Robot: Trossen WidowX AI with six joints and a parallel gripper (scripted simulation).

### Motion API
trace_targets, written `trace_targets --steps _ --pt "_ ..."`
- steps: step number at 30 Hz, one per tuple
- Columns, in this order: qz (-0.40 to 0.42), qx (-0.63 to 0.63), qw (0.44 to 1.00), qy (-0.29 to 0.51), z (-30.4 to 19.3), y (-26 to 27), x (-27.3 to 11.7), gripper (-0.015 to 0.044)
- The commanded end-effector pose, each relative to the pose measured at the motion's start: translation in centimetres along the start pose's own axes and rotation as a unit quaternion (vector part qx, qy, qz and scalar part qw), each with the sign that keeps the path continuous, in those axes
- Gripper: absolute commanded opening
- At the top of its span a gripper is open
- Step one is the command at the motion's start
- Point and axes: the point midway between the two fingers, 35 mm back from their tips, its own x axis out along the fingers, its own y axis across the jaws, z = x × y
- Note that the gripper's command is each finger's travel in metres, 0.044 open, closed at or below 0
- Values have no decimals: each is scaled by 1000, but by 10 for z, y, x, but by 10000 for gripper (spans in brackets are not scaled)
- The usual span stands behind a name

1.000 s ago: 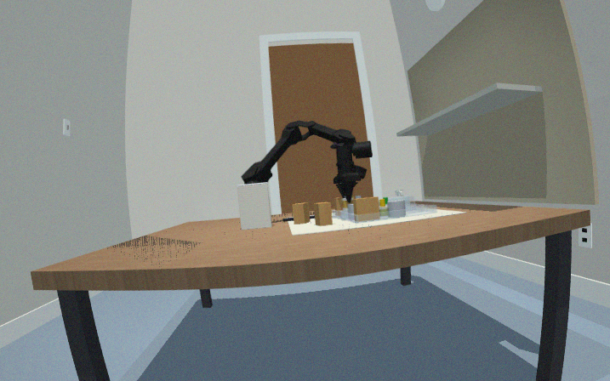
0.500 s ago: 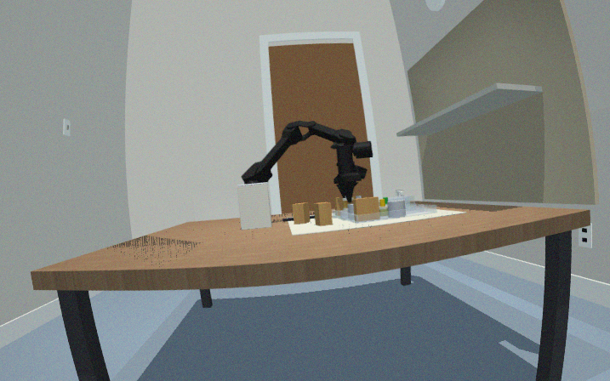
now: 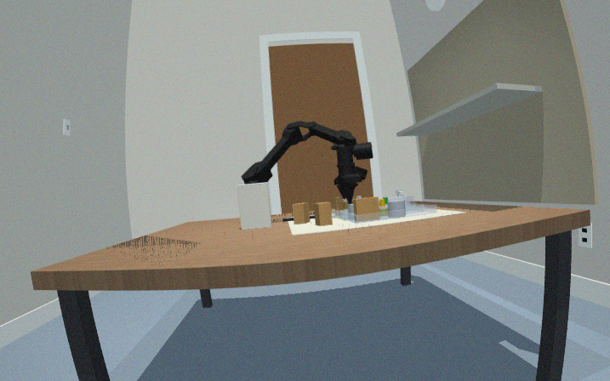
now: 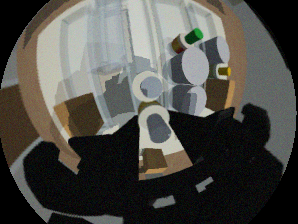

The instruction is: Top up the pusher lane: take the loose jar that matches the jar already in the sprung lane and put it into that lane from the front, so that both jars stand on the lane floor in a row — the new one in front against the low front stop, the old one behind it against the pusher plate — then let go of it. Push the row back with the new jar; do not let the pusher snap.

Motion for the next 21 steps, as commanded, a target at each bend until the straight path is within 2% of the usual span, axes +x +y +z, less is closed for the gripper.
trace_targets --steps 1,21 --pt "4 -4 1000 -10 6 1 1 0" --pt "4 -4 1000 -10 5 1 8 0"
